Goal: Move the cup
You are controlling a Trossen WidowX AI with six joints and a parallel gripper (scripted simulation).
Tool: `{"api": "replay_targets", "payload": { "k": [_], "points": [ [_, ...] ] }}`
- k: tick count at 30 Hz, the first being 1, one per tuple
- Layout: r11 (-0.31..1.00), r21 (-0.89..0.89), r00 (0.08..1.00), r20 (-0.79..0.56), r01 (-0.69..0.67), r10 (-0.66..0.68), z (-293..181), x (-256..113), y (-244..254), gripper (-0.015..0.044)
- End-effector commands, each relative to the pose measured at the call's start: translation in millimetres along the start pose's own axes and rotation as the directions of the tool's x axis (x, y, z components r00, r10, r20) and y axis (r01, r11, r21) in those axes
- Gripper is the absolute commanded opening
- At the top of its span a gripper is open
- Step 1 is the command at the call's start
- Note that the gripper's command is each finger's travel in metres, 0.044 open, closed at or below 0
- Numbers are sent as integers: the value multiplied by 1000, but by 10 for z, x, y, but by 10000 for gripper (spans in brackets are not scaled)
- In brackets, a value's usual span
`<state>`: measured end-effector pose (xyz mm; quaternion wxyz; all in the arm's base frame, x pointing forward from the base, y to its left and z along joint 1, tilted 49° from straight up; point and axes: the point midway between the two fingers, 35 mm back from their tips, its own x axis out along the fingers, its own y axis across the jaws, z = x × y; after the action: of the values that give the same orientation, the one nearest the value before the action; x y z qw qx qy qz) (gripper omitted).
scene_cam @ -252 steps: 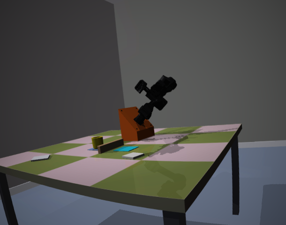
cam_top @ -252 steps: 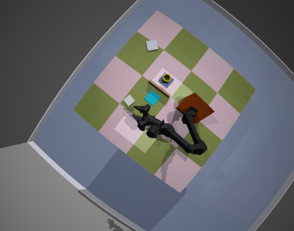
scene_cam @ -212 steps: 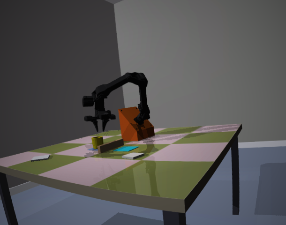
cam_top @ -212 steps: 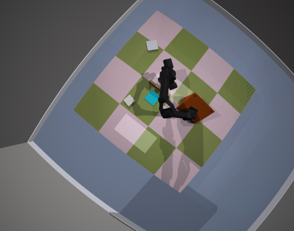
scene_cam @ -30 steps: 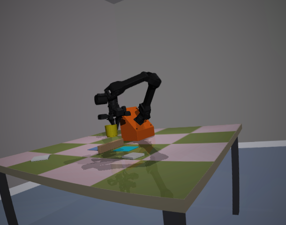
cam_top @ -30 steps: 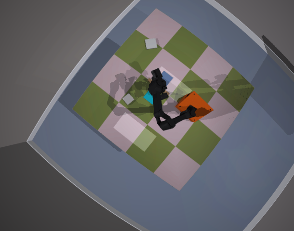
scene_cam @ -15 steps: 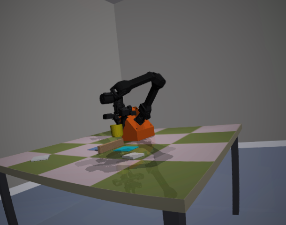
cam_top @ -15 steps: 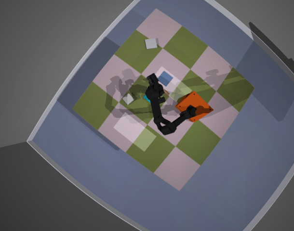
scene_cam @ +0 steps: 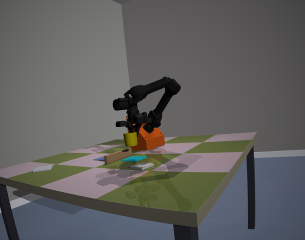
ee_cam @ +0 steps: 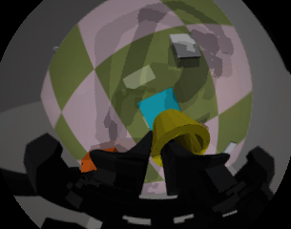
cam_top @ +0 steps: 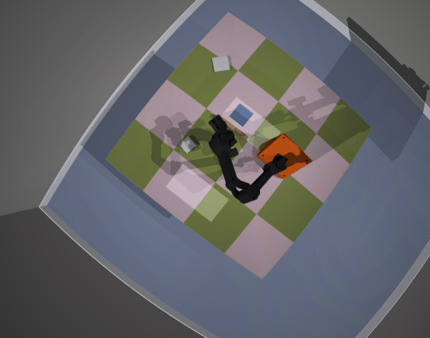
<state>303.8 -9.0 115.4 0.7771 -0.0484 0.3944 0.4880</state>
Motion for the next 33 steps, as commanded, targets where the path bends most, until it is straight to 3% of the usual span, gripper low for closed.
{"api": "replay_targets", "payload": {
  "k": [1,33],
  "points": [
    [1000,6,1000,4,-4,4,52,14,47,0],
    [1000,6,1000,4,-4,4,58,432,38,0]
  ]
}}
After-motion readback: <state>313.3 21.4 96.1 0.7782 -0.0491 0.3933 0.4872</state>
